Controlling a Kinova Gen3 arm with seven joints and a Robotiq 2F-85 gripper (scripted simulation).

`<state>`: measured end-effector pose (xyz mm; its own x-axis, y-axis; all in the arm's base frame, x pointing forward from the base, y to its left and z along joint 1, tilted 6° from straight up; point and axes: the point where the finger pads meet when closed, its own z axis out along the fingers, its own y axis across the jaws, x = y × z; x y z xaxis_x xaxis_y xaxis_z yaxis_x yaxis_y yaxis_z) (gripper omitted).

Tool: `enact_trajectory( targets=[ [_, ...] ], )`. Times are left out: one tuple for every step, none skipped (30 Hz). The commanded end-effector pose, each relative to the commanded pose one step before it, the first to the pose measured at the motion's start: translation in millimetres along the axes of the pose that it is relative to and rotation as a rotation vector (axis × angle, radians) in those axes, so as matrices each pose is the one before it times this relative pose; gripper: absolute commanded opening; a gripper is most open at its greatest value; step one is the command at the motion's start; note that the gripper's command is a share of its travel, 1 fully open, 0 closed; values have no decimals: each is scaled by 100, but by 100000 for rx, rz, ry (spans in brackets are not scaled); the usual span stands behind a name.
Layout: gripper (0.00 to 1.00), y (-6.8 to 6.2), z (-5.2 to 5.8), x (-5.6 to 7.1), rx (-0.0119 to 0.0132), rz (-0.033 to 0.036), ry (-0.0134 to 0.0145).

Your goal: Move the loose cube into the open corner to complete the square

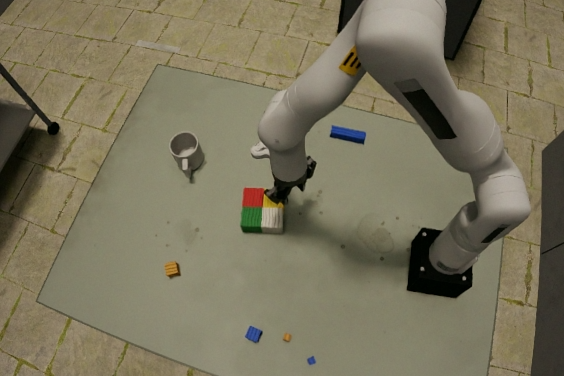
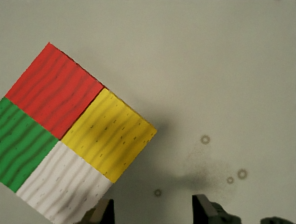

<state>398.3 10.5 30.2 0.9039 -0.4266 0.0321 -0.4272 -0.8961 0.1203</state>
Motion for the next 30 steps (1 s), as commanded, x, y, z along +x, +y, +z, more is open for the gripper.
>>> enact_trajectory(
  targets=[
    [55,57,-254,-21,1178,-8893,303],
    [55,-36,-20,-41,60,-2846,110],
    [55,0,0,0,0,0,0],
    [55,0,0,0,0,0,0],
    [55,-37,-20,-39,57,-2793,111],
    [55,-38,-20,-36,54,-2739,112],
    [55,-39,-20,-34,52,-2684,113],
    [55,-39,-20,-32,49,-2629,114],
    [55,-40,-20,-30,46,-2573,114],
    [55,-40,-20,-28,43,-2516,115],
    [55,-40,-20,-26,41,-2459,115],
    [55,-40,-20,-24,38,-2402,114],
    [55,-40,-20,-22,35,-2344,114],
    [55,-40,-19,-20,33,-2285,113],
    [55,-40,-19,-18,30,-2227,112],
    [55,-39,-19,-17,28,-2167,111],
    [55,-39,-19,-15,25,-2108,110],
    [55,-38,-18,-14,23,-2049,109],
    [55,-38,-18,-12,21,-1989,107],
    [55,0,0,0,0,0,0],
    [55,0,0,0,0,0,0],
    [55,-37,-18,-11,18,-1929,105],
    [55,-36,-17,-10,16,-1869,103],
    [55,-35,-17,-8,14,-1809,101],
    [55,-34,-17,-7,13,-1749,99],
    [55,-33,-16,-6,11,-1690,97],
    [55,-32,-16,-5,9,-1630,94],
    [55,-31,-15,-4,8,-1570,92],
    [55,-30,-15,-4,6,-1511,89],
    [55,-29,-14,-3,5,-1452,86]
  ],
)
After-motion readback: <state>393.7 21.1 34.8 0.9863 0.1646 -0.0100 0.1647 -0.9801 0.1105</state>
